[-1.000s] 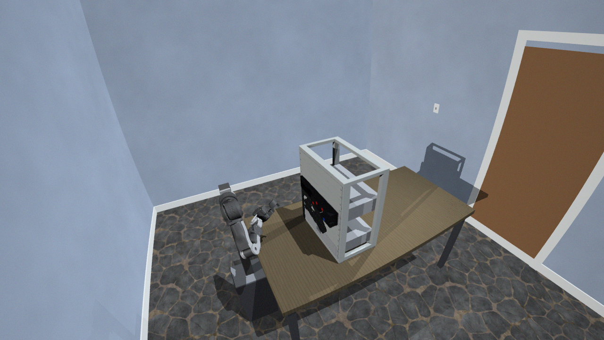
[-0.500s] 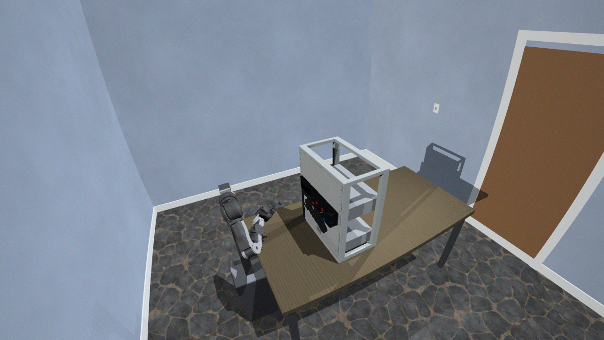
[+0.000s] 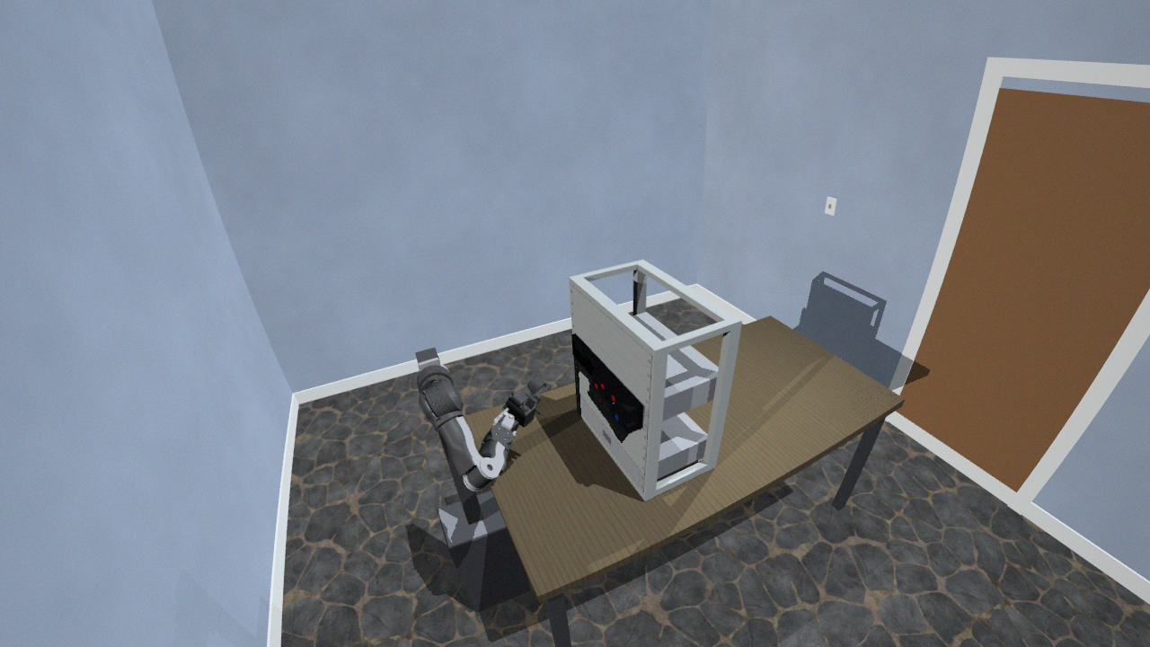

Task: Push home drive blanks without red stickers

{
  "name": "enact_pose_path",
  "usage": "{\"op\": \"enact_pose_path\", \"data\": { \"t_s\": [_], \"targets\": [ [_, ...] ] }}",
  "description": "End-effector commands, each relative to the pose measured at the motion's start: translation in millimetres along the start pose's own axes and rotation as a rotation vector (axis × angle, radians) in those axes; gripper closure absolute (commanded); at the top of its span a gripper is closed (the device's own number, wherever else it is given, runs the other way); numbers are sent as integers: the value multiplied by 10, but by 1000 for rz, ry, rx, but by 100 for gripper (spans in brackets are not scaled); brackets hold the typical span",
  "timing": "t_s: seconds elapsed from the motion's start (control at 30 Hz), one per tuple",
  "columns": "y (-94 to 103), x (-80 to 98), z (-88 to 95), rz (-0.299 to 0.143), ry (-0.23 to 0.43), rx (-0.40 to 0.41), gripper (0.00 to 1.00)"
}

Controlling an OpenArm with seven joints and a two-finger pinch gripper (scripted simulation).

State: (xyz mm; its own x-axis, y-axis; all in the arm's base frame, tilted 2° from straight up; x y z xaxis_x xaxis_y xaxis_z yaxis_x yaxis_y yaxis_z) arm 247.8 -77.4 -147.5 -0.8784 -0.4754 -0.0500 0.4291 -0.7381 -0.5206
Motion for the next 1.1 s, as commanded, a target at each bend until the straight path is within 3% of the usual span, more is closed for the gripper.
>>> {"op": "enact_pose_path", "data": {
  "t_s": [0.0, 0.07, 0.3, 0.53, 0.6, 0.83, 1.07],
  "targets": [
    [27, -9, 8, -21, -1, 14, 0],
    [69, -3, 61, -41, 7, 42, 0],
    [444, 86, 393, -223, 40, 221, 0],
    [720, 228, 673, -385, 63, 344, 0],
    [720, 228, 673, -385, 63, 344, 0],
    [857, 332, 830, -478, 76, 403, 0],
    [889, 358, 866, -500, 78, 416, 0]
  ]
}}
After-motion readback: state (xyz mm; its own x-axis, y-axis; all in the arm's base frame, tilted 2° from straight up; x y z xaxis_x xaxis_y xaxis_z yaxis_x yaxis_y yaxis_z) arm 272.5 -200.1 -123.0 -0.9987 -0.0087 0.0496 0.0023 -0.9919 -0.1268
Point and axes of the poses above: the point where the finger pads meet when closed, its own x axis back along the fingers, its own z axis across the jaws, y = z × x, the point moved 6 cm from there along x, back along the fingers, and after that the axes turned 6 degrees about -x, right-handed, at the moved point
